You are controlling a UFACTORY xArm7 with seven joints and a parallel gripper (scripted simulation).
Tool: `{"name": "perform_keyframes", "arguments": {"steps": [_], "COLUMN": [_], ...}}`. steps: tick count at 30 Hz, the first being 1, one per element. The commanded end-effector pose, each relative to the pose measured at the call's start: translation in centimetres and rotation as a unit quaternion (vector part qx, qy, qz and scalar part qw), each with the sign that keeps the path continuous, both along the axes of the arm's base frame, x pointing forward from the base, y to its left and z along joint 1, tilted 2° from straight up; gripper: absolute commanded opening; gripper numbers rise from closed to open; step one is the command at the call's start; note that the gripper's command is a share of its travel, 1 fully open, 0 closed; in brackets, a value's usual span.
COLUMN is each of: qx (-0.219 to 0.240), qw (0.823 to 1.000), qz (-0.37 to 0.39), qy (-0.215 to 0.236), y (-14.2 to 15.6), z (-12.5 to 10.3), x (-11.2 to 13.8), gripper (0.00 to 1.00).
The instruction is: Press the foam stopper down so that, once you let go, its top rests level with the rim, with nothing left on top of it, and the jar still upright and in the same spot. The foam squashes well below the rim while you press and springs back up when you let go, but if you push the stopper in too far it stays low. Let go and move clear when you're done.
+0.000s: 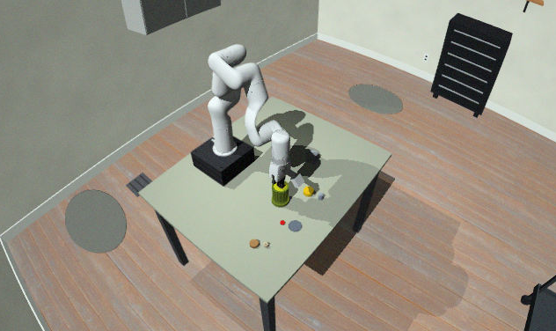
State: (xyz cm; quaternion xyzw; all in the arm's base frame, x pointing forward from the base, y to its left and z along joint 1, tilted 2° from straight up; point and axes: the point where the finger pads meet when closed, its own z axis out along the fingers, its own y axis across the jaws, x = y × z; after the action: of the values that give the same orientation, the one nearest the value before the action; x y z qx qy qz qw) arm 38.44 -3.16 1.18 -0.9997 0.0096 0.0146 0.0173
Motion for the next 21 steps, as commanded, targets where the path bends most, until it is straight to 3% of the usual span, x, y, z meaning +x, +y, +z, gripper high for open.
{"name": "perform_keyframes", "arguments": {"steps": [1, 21], "qx": [0.000, 0.000], "qw": [1.000, 1.000], "qz": [-0.001, -0.001], "qy": [-0.002, -0.002], "y": [-0.1, -0.2], "z": [1.3, 5.1], "x": [0.2, 0.3], "gripper": [0.00, 0.00]}}
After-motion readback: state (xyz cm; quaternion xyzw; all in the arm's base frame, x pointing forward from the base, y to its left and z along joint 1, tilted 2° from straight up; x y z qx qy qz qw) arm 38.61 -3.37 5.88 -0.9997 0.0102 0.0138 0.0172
